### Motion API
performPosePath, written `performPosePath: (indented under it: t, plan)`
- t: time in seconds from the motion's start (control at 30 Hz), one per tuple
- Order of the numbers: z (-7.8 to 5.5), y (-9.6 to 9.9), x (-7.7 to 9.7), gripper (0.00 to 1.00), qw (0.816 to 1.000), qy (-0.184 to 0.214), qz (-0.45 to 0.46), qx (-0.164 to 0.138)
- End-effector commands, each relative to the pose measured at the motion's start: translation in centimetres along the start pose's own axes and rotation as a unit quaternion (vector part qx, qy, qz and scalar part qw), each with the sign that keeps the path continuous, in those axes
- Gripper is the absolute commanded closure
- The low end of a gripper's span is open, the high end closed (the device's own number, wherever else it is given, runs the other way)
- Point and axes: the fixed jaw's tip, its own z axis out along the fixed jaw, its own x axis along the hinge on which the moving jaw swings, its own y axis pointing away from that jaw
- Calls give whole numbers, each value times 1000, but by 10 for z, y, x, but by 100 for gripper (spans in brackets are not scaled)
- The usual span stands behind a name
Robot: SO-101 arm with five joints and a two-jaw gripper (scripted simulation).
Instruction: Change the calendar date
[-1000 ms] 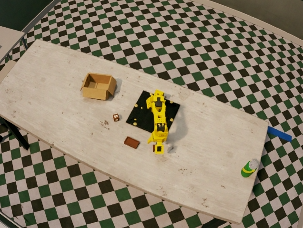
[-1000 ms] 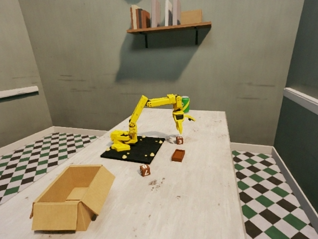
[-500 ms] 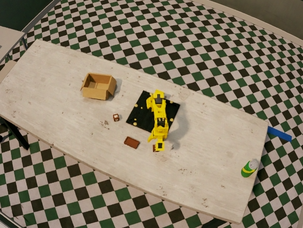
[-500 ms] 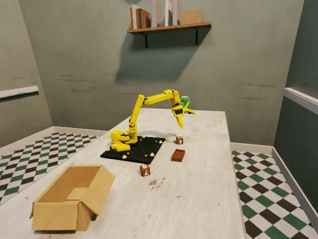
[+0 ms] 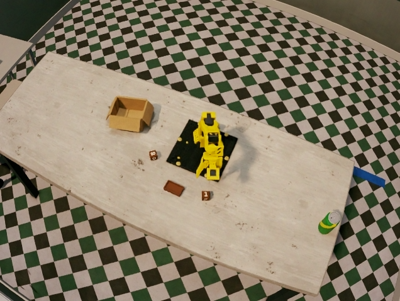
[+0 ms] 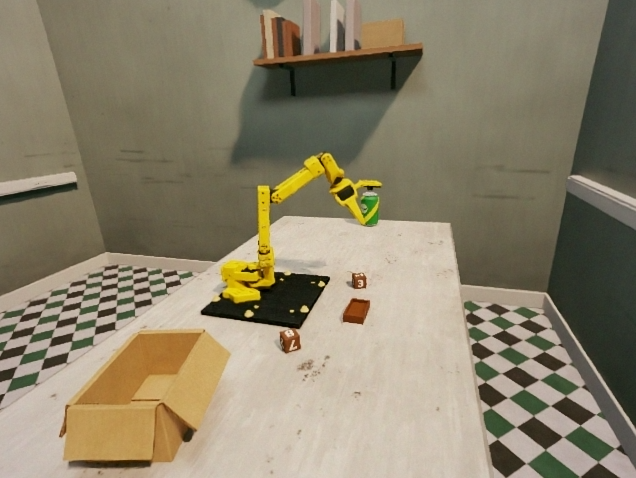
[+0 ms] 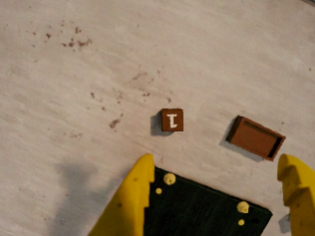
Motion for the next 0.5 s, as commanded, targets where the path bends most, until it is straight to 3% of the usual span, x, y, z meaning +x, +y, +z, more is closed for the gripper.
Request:
performPosePath:
  t: [0.0,0.47]
  plan:
    - [-13,-1,-4,65,1000,-28,2,0]
    - [-14,-1,-4,65,1000,-29,-10,0]
